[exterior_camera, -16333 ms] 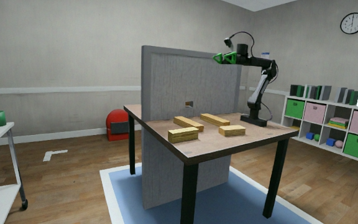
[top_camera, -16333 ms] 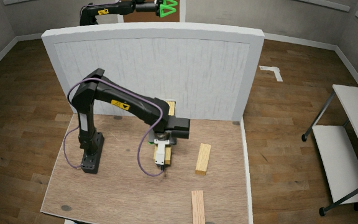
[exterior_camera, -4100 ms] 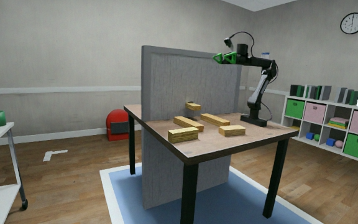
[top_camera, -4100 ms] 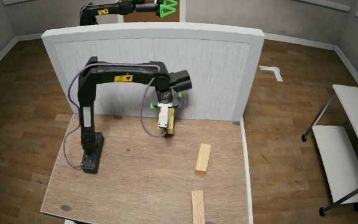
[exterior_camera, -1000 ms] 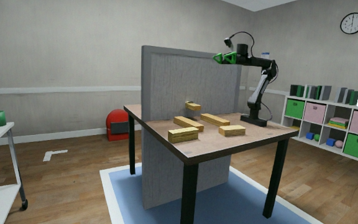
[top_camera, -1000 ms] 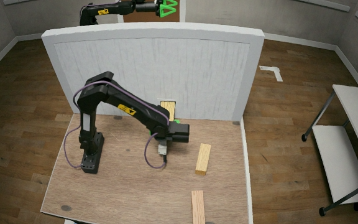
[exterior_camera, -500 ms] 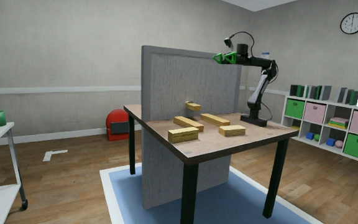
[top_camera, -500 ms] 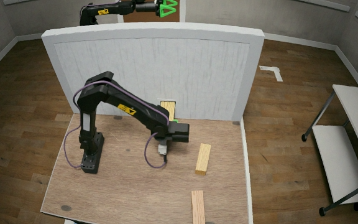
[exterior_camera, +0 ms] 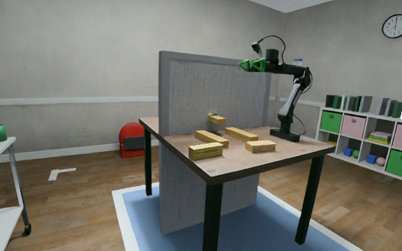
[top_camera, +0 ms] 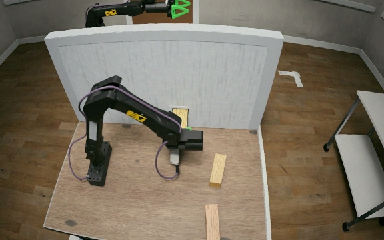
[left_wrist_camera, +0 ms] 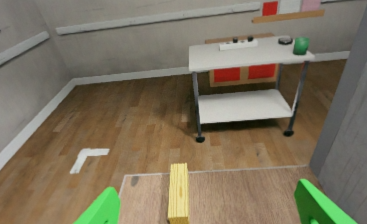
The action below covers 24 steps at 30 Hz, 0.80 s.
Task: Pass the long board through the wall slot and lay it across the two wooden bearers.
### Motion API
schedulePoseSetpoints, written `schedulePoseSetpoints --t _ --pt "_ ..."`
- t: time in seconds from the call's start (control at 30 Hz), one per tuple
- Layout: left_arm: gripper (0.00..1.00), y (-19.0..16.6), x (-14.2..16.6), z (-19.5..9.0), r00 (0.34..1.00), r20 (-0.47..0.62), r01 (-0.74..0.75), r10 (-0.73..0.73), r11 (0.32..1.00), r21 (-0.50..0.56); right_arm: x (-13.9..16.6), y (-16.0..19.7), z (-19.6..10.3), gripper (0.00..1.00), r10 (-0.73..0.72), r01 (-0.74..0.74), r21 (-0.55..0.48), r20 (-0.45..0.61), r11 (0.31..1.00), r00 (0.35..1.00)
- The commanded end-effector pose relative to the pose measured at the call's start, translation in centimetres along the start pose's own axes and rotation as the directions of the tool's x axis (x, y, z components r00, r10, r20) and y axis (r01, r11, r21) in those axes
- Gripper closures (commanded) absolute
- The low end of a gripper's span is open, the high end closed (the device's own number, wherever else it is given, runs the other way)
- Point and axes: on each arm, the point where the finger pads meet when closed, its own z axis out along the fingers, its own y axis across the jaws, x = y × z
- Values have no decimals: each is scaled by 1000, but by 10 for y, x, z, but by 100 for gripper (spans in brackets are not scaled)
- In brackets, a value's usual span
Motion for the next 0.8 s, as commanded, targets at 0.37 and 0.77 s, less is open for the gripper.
schedulePoseSetpoints --t 0.37,0.77 --pt "0 2 -31 -6 997 74 8 -8 1000 -8 38 8 11 100 -40 38 -42 -36 998 999" --pt "0 2 -31 -6 997 74 8 -8 1000 -8 54 6 22 100 -46 44 -44 -50 998 998"
